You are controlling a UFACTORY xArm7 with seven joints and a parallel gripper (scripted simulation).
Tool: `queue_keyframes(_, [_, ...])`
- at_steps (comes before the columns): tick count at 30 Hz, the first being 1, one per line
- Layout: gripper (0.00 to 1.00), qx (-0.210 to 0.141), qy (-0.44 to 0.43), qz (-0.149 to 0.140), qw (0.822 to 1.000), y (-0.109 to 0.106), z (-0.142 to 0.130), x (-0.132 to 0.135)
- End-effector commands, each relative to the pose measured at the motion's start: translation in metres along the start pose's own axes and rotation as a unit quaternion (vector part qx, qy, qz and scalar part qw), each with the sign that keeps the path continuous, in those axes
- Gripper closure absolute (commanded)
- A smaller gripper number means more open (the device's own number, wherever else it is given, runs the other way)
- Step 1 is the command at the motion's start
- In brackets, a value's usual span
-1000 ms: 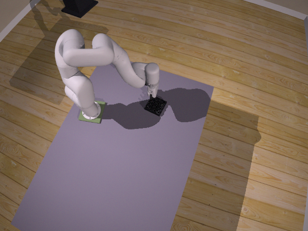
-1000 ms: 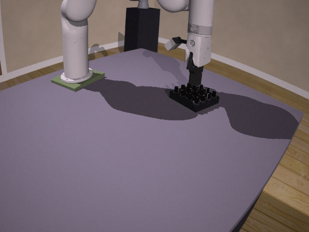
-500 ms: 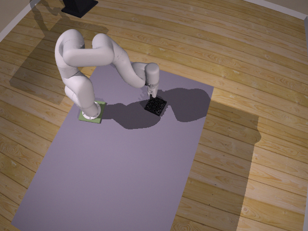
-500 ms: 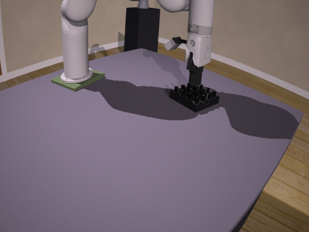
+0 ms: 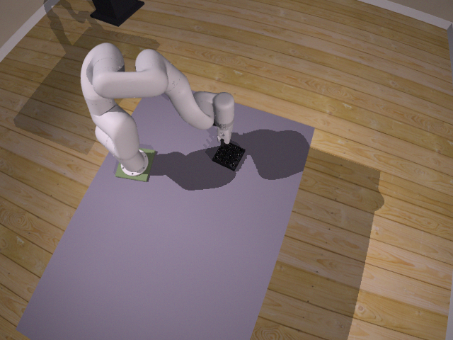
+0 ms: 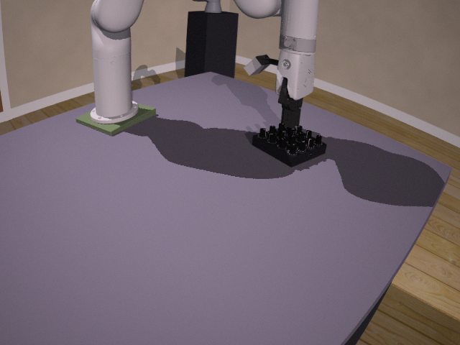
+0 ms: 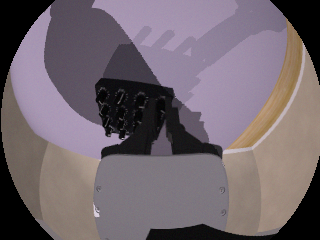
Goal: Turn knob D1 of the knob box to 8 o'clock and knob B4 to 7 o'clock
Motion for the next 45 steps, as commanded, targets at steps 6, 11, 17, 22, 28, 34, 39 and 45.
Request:
queue_keyframes(6, [0.92, -0.002, -0.045, -0.001, 0.999, -0.0012, -0.0011, 0.0003])
queue_keyframes(11, [0.92, -0.002, -0.070, -0.001, 0.998, -0.0012, -0.0011, 0.0003])
queue_keyframes(17, [0.92, -0.002, -0.134, -0.001, 0.991, -0.0012, -0.0011, 0.0003])
queue_keyframes(22, [0.92, -0.002, -0.197, 0.000, 0.980, -0.0012, -0.0011, 0.0003])
queue_keyframes(28, [0.92, -0.002, -0.250, 0.000, 0.968, -0.0012, -0.0011, 0.0003])
queue_keyframes(34, [0.92, -0.002, -0.327, 0.000, 0.945, -0.0012, -0.0011, 0.0003])
queue_keyframes(39, [0.92, -0.002, -0.383, 0.000, 0.924, -0.0012, -0.0011, 0.0003])
queue_keyframes(45, [0.92, -0.002, -0.421, 0.000, 0.907, -0.0012, -0.0011, 0.0003])
Point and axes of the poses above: the point where the finger pads meet when closed, its own y axis out along the fingers, its own x axis across the jaws, z = x × y, the point moved 9 cm from there along -y, back along the fingers, and after that the axes turned 10 degrees about -y, right-handed, at the moved point
